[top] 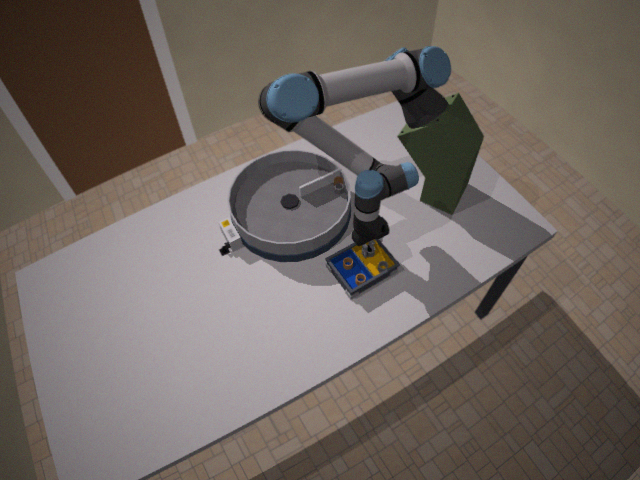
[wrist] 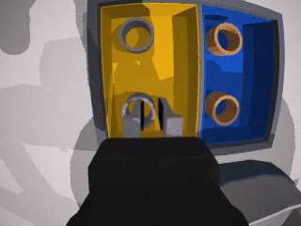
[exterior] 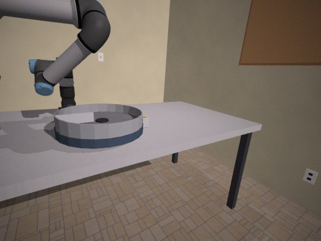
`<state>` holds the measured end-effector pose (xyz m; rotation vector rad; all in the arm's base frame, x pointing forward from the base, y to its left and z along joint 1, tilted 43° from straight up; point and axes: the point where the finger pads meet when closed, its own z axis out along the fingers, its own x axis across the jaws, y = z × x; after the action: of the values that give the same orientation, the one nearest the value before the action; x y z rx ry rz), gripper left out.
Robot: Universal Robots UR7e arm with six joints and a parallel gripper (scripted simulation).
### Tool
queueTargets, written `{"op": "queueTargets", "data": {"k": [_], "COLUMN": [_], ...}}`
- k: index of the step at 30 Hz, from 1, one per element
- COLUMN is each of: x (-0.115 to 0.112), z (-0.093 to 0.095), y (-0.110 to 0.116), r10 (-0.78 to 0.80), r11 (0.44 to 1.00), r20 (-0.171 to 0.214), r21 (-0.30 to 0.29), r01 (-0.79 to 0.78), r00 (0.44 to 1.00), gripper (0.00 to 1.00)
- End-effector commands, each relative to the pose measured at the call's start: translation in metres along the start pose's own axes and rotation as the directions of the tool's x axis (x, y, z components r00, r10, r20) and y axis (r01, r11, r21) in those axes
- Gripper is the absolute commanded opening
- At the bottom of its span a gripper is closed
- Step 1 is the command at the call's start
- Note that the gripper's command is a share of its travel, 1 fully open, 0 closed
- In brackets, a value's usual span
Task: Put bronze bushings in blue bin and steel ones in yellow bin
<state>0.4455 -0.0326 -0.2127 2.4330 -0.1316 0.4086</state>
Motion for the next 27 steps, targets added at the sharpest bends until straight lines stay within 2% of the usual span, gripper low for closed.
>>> {"op": "queueTargets", "data": {"k": [1, 27], "x": [-0.0001, -0.0004], "z": [-0.0031, -0.011], "y": [-0.0001, -0.0001], "r10": [0.0, 0.0], "r11": [1.0, 1.0], "r20": [-0.001, -0.001], "r21": [0.0, 0.0], "r01": [0.0, 0.0], "r00": [1.0, 1.0], "gripper": [0.42, 0.42]}}
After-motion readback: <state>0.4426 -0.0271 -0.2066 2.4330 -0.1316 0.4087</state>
